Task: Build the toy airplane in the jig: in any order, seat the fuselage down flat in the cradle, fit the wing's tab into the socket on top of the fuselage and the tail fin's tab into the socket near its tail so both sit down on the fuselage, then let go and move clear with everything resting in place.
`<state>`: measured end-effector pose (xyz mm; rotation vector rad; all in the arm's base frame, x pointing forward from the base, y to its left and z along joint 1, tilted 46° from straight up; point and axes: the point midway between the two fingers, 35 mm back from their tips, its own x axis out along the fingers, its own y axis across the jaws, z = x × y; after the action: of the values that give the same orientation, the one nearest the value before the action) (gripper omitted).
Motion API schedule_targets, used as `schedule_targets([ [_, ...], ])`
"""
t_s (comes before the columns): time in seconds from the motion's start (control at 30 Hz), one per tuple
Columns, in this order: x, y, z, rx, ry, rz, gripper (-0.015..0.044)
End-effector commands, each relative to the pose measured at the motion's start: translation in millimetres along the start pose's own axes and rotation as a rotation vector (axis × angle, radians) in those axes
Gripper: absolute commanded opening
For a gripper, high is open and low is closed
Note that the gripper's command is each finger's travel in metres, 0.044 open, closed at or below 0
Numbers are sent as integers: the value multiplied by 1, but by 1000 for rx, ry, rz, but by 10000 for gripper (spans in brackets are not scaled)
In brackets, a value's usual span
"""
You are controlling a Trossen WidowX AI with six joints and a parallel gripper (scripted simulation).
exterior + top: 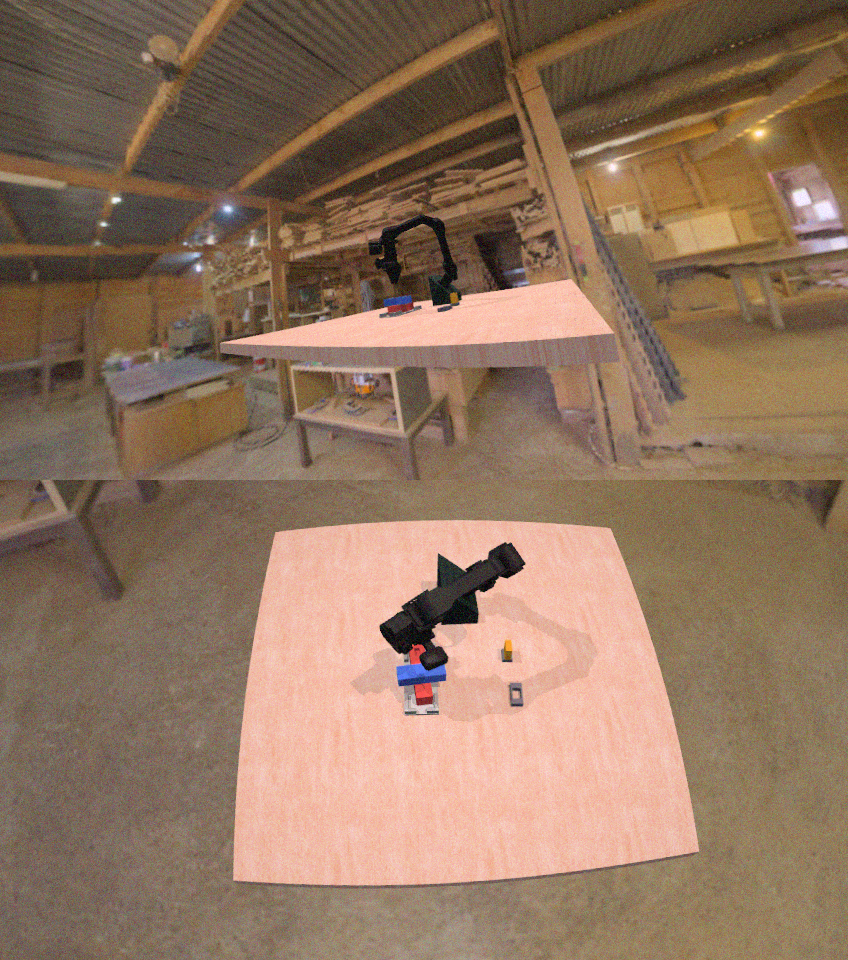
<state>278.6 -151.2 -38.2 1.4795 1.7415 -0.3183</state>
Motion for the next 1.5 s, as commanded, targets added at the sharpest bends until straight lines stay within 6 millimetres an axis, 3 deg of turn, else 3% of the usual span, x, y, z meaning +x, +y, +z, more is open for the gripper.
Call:
schedule_targets([
  [0.0,-1,0,1,-517,0,-3,440],
  [0.2,1,0,1,-1052,0,-3,440],
  [0.9,0,2,-1,-1069,0,-3,440],
  [0.97,-4,10,-18,-1069,-1,-5,440],
  [1.2,-16,41,-114,-1070,-3,-9,440],
  [1.47,-10,39,-221,-1075,5,-2,440],
])
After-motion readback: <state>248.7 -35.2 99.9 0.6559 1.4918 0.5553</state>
